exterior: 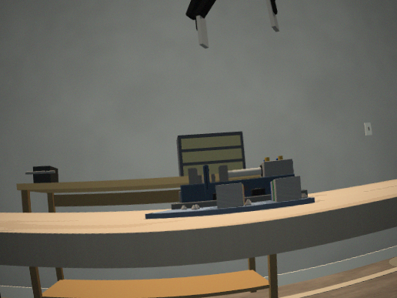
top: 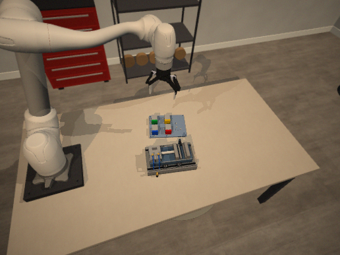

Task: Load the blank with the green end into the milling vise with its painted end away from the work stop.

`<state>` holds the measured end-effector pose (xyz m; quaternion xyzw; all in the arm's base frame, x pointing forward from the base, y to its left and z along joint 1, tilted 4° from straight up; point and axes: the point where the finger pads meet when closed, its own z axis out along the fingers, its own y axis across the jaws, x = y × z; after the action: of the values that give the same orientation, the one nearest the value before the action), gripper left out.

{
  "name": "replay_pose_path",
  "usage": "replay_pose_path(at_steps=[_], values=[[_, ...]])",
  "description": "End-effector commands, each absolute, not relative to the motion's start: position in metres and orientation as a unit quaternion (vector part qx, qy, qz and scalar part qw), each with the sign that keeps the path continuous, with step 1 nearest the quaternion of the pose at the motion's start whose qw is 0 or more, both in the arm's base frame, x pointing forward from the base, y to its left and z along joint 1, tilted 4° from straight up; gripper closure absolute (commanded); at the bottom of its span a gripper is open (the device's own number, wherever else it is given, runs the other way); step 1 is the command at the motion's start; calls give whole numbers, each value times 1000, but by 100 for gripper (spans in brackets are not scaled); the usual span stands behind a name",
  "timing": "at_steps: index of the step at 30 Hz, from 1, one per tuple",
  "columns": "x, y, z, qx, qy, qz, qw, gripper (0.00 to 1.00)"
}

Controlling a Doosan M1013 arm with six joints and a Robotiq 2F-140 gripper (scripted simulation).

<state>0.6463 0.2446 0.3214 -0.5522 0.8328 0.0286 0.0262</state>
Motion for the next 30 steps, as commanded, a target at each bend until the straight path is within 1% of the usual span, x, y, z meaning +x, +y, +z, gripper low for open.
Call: replay_pose_path(at_steps=[1,30], values=[[646,245,322,-535,844,29,26,0],[646,245,321,-370,928,33,20,0]])
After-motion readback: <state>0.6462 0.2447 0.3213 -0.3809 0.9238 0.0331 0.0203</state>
